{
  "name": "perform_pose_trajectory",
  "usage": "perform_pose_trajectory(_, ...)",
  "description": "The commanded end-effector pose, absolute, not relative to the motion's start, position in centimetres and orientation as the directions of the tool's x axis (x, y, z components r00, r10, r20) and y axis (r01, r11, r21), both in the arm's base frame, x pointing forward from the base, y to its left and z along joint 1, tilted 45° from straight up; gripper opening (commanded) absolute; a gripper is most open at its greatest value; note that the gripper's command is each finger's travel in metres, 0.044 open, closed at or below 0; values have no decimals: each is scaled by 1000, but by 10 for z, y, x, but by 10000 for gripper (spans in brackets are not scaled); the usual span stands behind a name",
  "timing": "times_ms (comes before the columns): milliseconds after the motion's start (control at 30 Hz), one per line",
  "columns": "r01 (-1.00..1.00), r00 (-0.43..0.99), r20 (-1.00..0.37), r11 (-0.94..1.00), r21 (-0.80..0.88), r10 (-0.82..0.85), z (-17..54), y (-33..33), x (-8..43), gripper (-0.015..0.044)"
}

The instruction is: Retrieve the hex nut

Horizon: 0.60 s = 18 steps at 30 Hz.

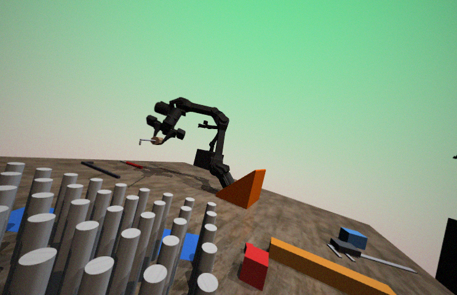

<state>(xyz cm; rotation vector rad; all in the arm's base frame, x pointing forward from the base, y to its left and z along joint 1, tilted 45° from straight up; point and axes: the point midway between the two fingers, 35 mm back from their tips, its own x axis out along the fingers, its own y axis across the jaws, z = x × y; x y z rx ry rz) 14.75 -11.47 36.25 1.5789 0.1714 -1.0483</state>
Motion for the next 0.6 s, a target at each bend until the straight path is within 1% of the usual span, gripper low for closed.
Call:
perform_pose_trajectory(0, 604, 618, -647, -257, 755, -447, 379, -111, 135, 0)
perform_pose_trajectory(567, 602, 622, -638, -243, 760, -455, 380, -114, 135, 0)
